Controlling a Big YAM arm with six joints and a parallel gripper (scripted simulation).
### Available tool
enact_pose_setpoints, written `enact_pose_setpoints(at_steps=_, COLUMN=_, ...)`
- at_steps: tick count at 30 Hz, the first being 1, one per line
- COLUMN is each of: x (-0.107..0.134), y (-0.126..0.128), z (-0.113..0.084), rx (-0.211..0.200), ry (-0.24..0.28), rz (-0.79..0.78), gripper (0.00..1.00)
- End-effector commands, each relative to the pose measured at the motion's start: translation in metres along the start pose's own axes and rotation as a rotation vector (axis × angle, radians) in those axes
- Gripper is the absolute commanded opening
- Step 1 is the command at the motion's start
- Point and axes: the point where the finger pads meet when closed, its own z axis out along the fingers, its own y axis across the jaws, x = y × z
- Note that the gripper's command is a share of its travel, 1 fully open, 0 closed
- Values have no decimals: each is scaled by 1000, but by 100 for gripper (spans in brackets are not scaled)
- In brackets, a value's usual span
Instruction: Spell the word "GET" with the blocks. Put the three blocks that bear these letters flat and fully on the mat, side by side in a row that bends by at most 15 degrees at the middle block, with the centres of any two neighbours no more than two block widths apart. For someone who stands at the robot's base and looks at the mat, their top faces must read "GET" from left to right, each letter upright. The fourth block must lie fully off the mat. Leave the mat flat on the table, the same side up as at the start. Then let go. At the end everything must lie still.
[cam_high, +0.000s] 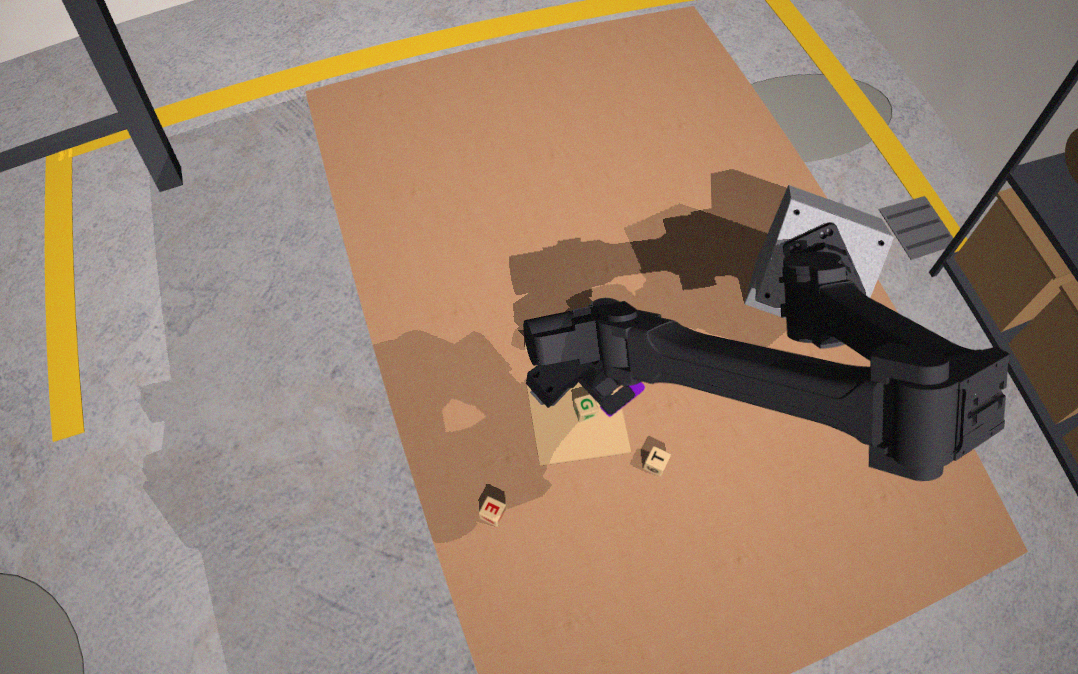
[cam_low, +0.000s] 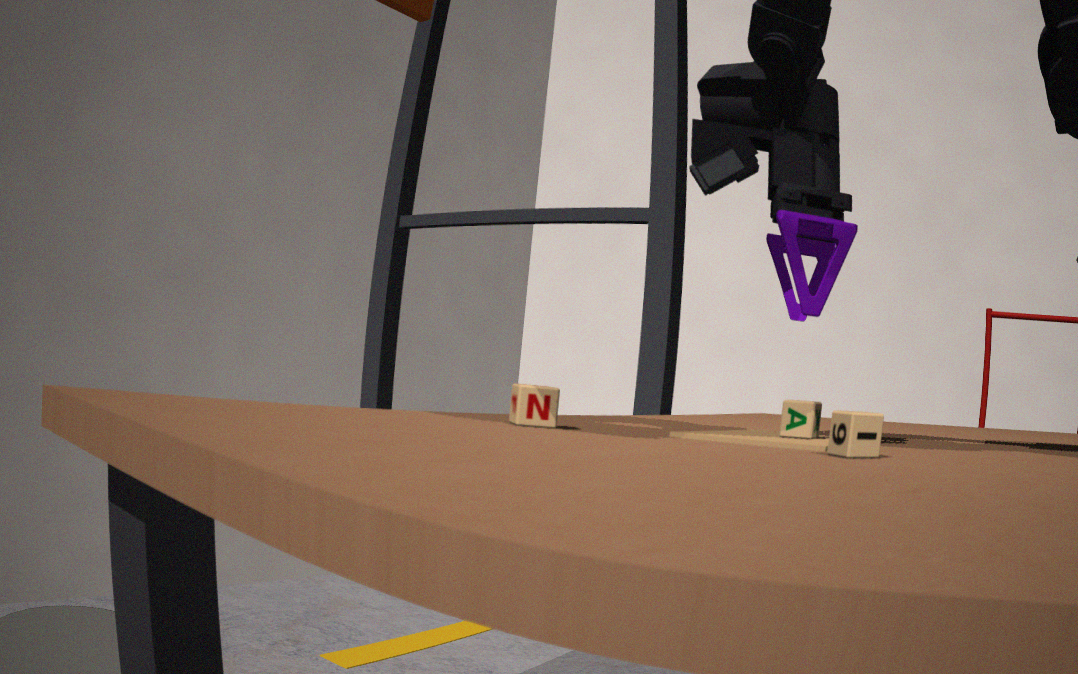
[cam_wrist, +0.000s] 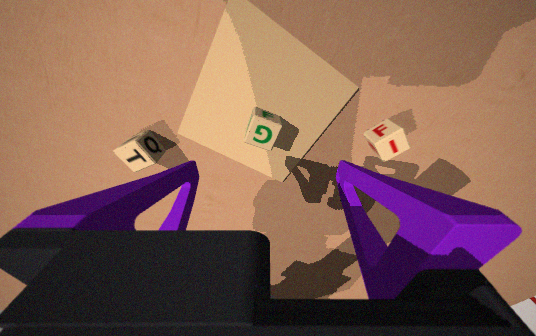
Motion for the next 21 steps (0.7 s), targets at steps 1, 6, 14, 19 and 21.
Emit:
enact_pose_setpoints(at_steps=1, x=-5, y=-7, z=-1, rx=-7, ry=-4, rz=-236, gripper=100)
enact_pose_setpoints(at_steps=6, x=-5, y=-2, z=3, rx=-11, ry=-6, rz=-476, gripper=100)
enact_pose_setpoints(at_steps=14, x=-5, y=-3, z=3, rx=-15, ry=-9, rz=-825, gripper=64)
enact_pose_setpoints(at_steps=19, x=-5, y=-3, z=3, rx=-22, ry=-9, rz=-955, gripper=64)
enact_pose_setpoints(at_steps=21, x=-5, y=-3, z=3, rx=-36, ry=-8, rz=-1105, gripper=64)
